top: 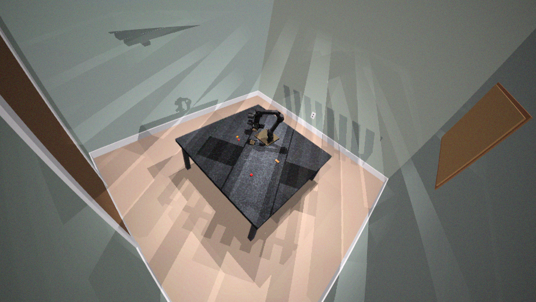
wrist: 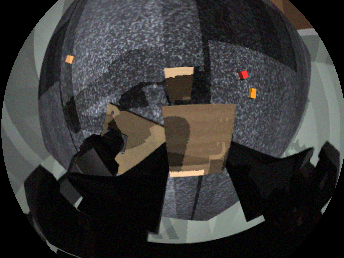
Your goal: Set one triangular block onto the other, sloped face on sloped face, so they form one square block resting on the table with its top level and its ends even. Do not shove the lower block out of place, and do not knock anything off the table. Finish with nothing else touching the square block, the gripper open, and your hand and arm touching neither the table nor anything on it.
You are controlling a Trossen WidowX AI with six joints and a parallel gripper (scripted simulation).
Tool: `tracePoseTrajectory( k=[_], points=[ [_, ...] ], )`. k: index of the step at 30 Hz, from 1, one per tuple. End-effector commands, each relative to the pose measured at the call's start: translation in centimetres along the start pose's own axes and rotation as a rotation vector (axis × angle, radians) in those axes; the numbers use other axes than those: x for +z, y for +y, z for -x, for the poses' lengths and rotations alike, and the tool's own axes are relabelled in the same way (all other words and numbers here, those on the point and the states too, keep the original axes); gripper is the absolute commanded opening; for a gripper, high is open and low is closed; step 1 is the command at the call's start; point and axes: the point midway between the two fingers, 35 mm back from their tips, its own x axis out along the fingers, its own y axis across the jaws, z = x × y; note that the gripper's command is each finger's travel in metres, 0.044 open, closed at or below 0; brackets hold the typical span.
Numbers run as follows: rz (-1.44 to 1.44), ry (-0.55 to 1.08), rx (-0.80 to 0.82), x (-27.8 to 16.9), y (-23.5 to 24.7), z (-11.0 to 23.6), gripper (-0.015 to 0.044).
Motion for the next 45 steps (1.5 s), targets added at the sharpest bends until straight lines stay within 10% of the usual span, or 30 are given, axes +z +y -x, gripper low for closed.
tracePoseTrajectory(
  k=[1, 45],
  points=[
    [-0.001, 0.0, 0.009, 0.6, 0.0, -1.8, 0.0],
    [-0.002, -0.001, 0.002, 3.5, 0.6, -8.6, 0.0]
  ],
)
